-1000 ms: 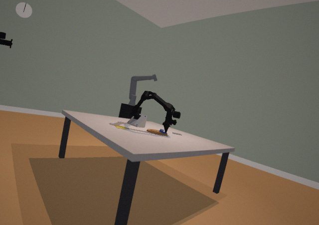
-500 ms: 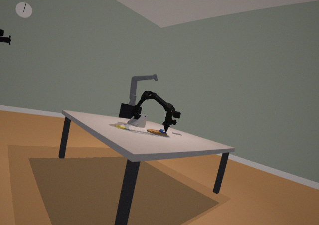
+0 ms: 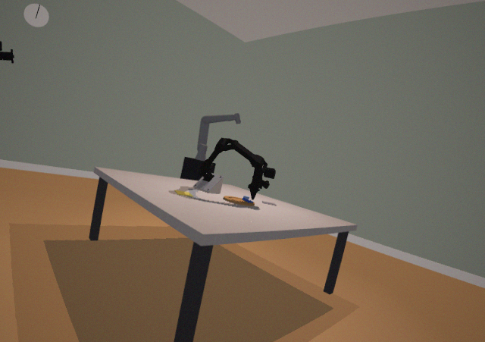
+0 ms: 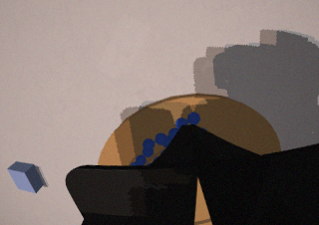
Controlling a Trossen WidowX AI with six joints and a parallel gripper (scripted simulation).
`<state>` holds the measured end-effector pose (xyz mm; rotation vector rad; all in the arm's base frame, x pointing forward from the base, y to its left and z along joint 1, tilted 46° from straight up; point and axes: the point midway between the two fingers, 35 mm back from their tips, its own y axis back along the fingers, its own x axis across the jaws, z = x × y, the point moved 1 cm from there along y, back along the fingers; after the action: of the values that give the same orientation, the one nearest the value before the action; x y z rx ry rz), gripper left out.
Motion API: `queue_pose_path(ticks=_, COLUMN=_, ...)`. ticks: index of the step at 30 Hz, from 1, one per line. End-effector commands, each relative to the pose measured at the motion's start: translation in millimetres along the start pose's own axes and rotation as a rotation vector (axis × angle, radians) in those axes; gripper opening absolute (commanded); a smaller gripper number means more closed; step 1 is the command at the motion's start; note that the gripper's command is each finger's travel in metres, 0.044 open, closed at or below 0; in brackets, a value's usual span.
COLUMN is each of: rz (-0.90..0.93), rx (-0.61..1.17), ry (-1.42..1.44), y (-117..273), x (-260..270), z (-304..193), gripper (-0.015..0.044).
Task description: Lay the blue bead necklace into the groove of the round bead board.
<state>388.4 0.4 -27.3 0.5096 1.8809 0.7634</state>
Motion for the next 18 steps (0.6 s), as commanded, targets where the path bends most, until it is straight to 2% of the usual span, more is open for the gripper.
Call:
queue_pose_path(ticks=1, rz=0.004, rx=0.004, ry=0.000, y=-1, x=2, z=7, gripper=0.0000)
queue_pose_path(ticks=18, rz=0.003, rx=0.004, ry=0.000, y=-14, x=2, z=7, gripper=0.0000)
